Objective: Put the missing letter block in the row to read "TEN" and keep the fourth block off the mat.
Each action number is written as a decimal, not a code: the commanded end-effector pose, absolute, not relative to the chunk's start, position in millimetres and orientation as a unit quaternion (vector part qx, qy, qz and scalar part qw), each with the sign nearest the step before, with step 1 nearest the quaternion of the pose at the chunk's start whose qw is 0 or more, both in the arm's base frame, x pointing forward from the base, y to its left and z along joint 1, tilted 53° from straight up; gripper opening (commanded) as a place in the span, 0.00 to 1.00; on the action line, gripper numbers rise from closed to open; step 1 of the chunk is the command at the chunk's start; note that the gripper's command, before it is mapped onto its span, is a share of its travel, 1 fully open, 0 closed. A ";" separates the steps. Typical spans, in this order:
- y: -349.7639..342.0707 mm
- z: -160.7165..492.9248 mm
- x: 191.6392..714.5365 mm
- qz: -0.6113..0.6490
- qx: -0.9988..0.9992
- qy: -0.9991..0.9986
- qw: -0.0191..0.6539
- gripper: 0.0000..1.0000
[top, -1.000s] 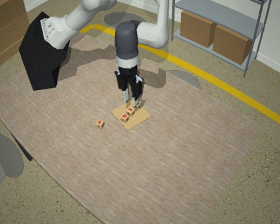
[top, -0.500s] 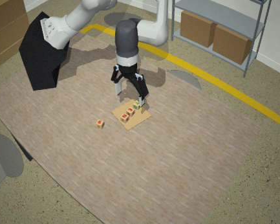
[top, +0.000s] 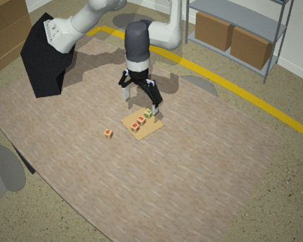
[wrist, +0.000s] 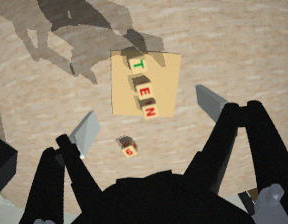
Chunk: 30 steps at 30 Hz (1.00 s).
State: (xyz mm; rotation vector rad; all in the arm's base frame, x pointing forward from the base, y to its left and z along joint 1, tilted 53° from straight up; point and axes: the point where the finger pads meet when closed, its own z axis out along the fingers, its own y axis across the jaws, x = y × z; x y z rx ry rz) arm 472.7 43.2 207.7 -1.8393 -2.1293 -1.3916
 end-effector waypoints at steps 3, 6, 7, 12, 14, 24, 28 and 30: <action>41.1 210.3 469.7 -0.443 -0.588 -0.677 0.004 1.00; 36.6 214.8 465.8 -0.443 -0.588 -0.677 0.004 1.00; 34.6 216.8 464.1 -0.443 -0.588 -0.677 0.004 1.00; 27.7 223.8 458.2 -0.443 -0.588 -0.677 0.004 1.00; 22.5 229.0 453.8 -0.443 -0.588 -0.677 0.004 1.00; 2.6 249.0 436.8 -0.443 -0.588 -0.677 0.004 1.00; 1.1 250.5 435.5 -0.443 -0.588 -0.677 0.004 1.00; 1.0 250.6 435.4 -0.443 -0.588 -0.677 0.004 1.00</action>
